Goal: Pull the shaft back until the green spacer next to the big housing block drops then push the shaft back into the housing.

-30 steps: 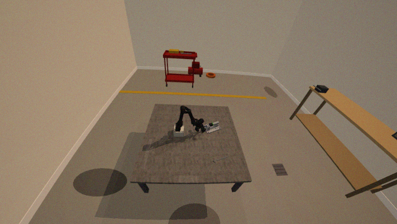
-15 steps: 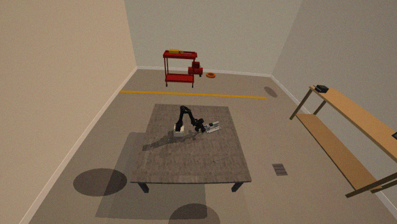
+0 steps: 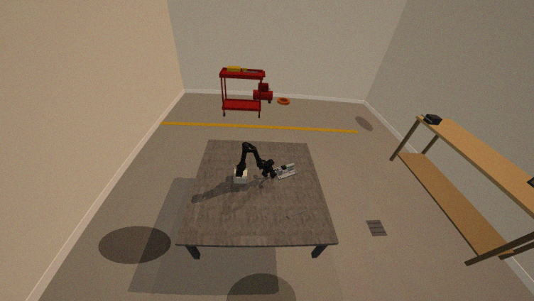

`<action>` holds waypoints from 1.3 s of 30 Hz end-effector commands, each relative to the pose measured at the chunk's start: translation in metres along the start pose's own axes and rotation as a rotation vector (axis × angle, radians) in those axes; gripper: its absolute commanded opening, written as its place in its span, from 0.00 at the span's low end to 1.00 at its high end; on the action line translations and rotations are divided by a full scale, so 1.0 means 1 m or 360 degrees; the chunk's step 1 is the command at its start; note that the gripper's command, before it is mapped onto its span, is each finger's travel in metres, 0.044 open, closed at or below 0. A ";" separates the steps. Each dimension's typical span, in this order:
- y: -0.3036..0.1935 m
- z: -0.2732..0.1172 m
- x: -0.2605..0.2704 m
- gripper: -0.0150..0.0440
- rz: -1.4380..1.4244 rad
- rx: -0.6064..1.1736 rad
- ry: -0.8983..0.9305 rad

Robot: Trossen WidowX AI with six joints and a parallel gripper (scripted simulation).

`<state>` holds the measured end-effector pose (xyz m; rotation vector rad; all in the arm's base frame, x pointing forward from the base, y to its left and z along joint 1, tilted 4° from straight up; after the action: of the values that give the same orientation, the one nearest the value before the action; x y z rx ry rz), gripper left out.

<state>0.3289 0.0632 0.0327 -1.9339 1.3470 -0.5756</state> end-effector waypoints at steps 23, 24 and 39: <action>0.003 -0.002 0.000 0.25 -0.0009 -0.0002 -0.0006; 0.003 -0.002 0.000 0.25 -0.0009 -0.0002 -0.0006; 0.004 -0.004 0.000 0.25 -0.0009 -0.0003 -0.0006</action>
<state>0.3248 0.0612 0.0323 -1.9343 1.3472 -0.5753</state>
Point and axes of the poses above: the point midway between the two fingers, 35 mm back from their tips, its own z axis out along the fingers, its own x axis across the jaws, y = z × x, the point moved 2 cm from there along -z, back along the fingers, and after that the axes turned 6 degrees about z, right-handed, at the moved point
